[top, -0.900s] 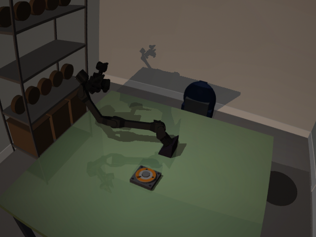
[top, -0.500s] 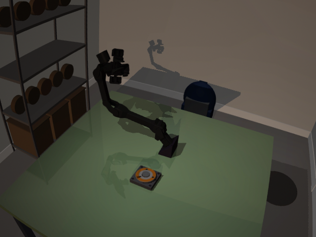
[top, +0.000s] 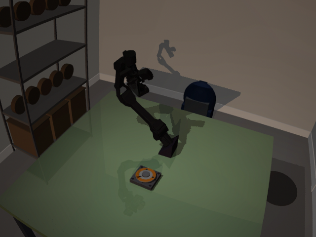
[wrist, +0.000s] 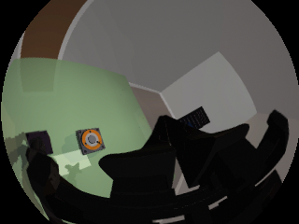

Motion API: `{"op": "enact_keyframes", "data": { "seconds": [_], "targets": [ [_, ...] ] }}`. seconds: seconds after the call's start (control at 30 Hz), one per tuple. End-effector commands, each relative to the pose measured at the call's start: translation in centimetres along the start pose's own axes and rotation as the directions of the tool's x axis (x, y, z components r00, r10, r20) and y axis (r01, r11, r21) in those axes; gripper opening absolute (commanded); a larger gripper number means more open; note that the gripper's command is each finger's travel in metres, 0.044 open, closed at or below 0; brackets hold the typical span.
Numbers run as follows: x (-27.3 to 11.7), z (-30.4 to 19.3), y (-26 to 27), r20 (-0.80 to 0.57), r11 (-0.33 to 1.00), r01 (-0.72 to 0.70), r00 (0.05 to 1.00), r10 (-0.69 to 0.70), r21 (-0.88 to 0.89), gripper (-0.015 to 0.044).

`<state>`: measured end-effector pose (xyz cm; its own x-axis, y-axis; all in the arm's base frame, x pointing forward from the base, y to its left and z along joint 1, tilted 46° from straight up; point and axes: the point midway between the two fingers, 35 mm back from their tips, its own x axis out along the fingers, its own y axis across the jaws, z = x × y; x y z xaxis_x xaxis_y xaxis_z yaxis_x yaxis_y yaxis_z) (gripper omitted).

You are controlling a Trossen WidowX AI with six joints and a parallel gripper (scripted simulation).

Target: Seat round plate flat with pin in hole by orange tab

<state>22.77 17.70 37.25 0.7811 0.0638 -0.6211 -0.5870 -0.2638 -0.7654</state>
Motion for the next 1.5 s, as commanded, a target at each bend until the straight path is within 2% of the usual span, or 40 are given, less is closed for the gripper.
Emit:
{"op": "enact_keyframes", "data": {
  "seconds": [0.0,0.13,0.23,0.47,0.57,0.67,0.77,1.07,1.47],
  "targets": [
    [4.7,-1.5,1.4,-0.138,0.971,-0.078,0.984,0.111,0.226,0.0000],
    [11.6,-5.3,4.8,-0.330,0.819,-0.065,0.895,0.300,0.570,0.0000],
    [13.5,-7.1,6.4,-0.376,0.781,-0.069,0.848,0.374,0.621,0.0000],
    [17.5,-11.2,11.2,-0.481,0.584,0.102,0.688,0.543,0.805,0.0000],
    [19.5,-14.2,15.2,-0.526,0.445,0.287,0.549,0.650,0.849,0.0000],
    [20.6,-17.3,19.8,-0.544,0.325,0.505,0.381,0.748,0.800,0.0000],
    [20.8,-18.4,21.8,-0.542,0.289,0.590,0.310,0.781,0.754,0.0000],
    [21.0,-18.8,22.3,-0.542,0.285,0.602,0.300,0.785,0.746,0.0000],
    [22.3,-21.2,25.8,-0.543,0.286,0.603,0.299,0.784,0.745,0.0000]
  ]
}}
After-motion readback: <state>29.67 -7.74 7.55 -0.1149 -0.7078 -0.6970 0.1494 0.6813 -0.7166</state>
